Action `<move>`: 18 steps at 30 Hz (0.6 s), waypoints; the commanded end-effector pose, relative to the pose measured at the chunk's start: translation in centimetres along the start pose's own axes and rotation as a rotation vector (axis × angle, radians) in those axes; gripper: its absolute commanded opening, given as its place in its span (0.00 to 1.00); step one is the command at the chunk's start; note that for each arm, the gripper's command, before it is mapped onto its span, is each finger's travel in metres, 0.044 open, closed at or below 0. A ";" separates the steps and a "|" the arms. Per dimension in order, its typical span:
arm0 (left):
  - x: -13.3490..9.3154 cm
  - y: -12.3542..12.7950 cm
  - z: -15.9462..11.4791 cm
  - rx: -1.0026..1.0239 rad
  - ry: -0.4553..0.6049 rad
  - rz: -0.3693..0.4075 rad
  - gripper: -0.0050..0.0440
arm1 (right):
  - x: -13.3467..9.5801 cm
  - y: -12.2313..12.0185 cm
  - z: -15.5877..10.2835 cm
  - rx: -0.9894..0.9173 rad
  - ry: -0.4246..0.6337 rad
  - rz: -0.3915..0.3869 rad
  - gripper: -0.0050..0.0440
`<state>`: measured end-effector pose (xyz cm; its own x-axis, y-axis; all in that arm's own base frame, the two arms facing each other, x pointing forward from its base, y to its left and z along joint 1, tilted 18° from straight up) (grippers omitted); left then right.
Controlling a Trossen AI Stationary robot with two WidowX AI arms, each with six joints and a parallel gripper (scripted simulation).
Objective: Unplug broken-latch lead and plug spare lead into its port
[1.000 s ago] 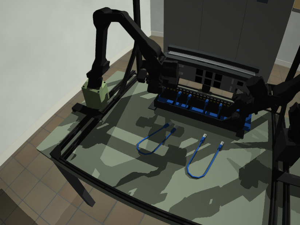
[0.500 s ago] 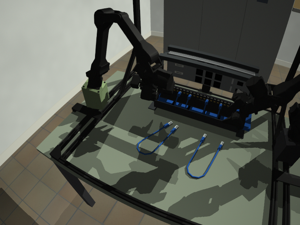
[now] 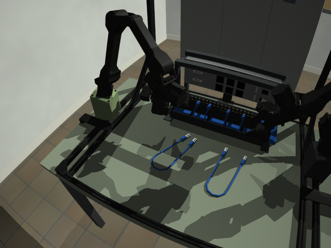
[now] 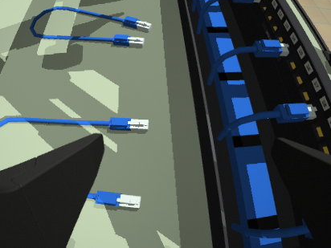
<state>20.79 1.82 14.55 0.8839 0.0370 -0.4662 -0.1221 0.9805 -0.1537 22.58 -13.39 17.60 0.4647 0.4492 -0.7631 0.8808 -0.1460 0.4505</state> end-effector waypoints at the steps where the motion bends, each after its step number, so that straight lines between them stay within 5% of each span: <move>1: 0.0 0.0 0.0 0.000 0.000 0.000 1.00 | -0.3 -0.1 0.7 -0.002 0.003 -0.003 0.46; 12: 0.0 0.0 0.0 0.000 0.000 0.000 1.00 | -0.3 -0.1 0.7 -0.002 0.003 -0.003 0.46; 13: 0.0 0.0 0.0 0.000 0.000 0.000 1.00 | 1.8 5.1 -2.1 0.051 -0.069 -0.005 0.46; 18: 0.0 0.0 0.0 0.000 0.000 0.000 1.00 | 1.8 5.1 -2.1 0.051 -0.069 -0.005 0.46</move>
<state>20.79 1.82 14.55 0.8839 0.0370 -0.4662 -0.1221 0.9805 -0.1537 26.72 -11.88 19.24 0.4637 0.4077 -0.7866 0.8848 -0.1660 0.4354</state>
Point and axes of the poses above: on each arm, the point midway between the two fingers, 35 mm back from their tips, its own x axis out along the fingers, its own y axis across the jaws, z = x × y, the point moved 9 cm from there along -x, back along the fingers, and after that the axes turned 14 degrees about -x, right-handed, at the moved point
